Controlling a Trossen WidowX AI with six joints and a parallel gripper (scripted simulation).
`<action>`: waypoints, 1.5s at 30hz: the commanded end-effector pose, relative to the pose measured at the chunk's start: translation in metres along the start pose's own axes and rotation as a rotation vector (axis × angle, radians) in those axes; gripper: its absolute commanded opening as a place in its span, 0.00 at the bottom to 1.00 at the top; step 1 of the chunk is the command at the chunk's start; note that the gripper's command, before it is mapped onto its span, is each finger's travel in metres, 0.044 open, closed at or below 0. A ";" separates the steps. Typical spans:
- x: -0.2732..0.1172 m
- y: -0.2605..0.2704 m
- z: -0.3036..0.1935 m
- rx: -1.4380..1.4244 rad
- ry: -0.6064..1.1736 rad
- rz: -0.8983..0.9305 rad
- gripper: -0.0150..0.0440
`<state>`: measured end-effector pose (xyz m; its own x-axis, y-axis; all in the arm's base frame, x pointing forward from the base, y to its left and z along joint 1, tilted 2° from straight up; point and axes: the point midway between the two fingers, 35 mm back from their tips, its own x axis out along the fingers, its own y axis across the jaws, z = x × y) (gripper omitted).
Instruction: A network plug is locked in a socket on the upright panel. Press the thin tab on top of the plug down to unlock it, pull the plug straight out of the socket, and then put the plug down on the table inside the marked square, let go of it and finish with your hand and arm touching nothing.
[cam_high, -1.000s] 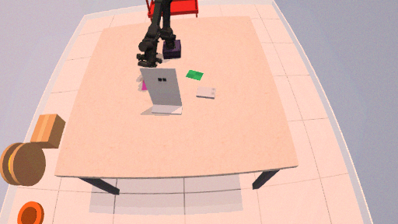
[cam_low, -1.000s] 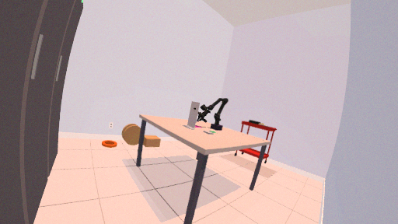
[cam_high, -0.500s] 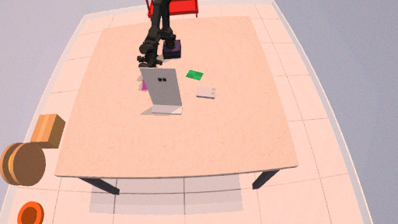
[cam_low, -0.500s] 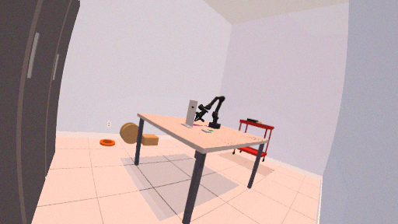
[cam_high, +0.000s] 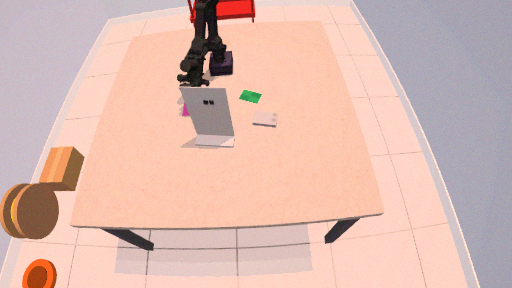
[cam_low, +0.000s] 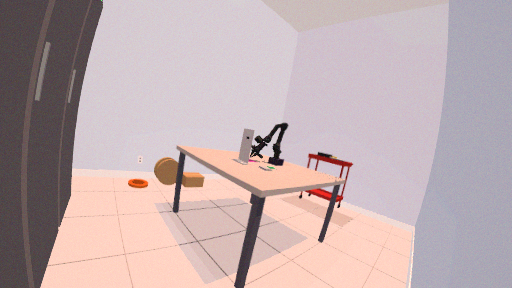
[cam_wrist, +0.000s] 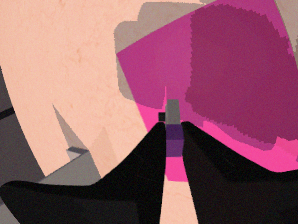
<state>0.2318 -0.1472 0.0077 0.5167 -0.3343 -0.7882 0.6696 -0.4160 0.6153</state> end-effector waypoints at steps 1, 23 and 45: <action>0.003 -0.004 0.001 0.004 -0.004 -0.004 0.25; 0.011 -0.011 -0.001 0.001 0.000 -0.003 0.25; 0.008 -0.011 -0.001 0.001 -0.001 -0.003 0.52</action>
<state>0.2300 -0.1454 -0.0065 0.5147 -0.3340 -0.7896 0.6702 -0.4175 0.6136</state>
